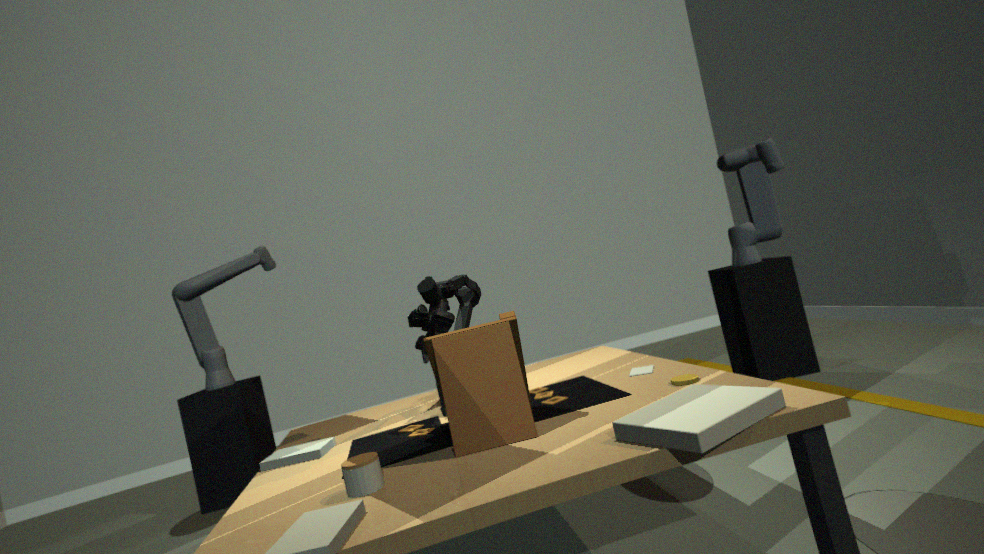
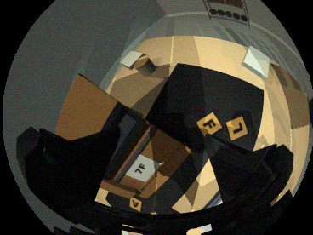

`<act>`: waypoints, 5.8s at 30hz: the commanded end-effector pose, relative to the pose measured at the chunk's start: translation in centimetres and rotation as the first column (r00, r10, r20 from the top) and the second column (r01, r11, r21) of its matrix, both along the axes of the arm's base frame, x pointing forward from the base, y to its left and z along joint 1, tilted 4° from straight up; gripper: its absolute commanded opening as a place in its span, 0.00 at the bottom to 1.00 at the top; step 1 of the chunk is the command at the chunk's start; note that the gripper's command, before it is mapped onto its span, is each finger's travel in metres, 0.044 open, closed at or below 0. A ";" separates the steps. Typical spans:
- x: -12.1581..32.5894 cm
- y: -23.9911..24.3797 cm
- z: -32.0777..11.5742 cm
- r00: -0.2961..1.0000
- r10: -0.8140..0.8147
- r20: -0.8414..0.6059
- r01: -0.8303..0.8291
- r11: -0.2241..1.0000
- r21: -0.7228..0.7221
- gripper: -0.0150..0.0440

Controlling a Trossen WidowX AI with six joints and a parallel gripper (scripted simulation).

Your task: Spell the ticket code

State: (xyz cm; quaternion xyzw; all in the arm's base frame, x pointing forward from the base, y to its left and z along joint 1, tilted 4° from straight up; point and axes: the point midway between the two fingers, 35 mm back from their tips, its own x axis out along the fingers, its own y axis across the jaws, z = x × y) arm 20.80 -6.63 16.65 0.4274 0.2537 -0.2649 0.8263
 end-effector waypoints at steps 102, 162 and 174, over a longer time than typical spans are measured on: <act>3.5 13.7 2.1 -0.398 0.281 -0.873 -0.093 -0.959 -0.266 0.83; -5.5 30.5 -19.1 -0.269 -0.548 -0.792 0.698 -0.677 0.232 0.83; -5.5 30.5 -19.1 -0.269 -0.548 -0.792 0.698 -0.677 0.232 0.71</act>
